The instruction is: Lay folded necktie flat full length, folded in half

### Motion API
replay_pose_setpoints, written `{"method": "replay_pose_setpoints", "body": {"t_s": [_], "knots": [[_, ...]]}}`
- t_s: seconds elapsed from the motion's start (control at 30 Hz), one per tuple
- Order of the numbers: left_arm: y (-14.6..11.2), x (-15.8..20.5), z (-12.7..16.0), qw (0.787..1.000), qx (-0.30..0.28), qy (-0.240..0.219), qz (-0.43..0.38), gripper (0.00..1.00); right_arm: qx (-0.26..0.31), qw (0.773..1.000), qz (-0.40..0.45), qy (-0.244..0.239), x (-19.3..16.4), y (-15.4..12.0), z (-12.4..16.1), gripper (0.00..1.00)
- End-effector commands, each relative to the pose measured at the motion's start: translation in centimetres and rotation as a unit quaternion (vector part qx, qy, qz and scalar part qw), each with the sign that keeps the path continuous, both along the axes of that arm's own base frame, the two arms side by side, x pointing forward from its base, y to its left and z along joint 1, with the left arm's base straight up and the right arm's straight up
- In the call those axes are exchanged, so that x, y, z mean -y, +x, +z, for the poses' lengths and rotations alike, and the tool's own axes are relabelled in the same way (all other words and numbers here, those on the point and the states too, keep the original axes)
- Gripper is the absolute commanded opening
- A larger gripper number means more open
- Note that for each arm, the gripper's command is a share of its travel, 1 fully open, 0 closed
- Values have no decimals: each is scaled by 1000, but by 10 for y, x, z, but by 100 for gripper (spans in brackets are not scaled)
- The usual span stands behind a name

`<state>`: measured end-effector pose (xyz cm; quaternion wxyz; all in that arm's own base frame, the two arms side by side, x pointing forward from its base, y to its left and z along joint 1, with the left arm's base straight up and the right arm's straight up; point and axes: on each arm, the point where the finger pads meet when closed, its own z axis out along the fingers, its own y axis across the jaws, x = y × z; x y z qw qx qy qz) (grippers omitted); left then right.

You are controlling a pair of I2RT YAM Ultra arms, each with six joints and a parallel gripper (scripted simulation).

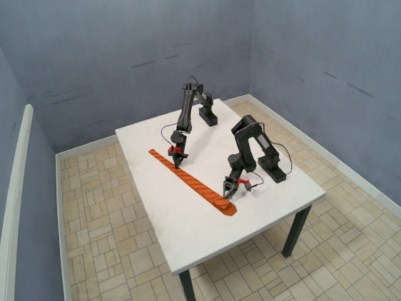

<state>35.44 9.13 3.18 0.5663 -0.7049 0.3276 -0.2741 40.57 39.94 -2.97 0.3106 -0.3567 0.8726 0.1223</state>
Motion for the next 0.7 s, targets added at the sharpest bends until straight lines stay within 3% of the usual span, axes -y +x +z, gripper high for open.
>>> {"method": "replay_pose_setpoints", "body": {"t_s": [0.0,0.67], "knots": [[-7,-4,6,1000,-5,6,3,27,3,1000,1,9,-1,0,2,4],[-6,-5,12,1000,-5,6,3,39,3,1000,1,9,-1,0,2,4]]}}
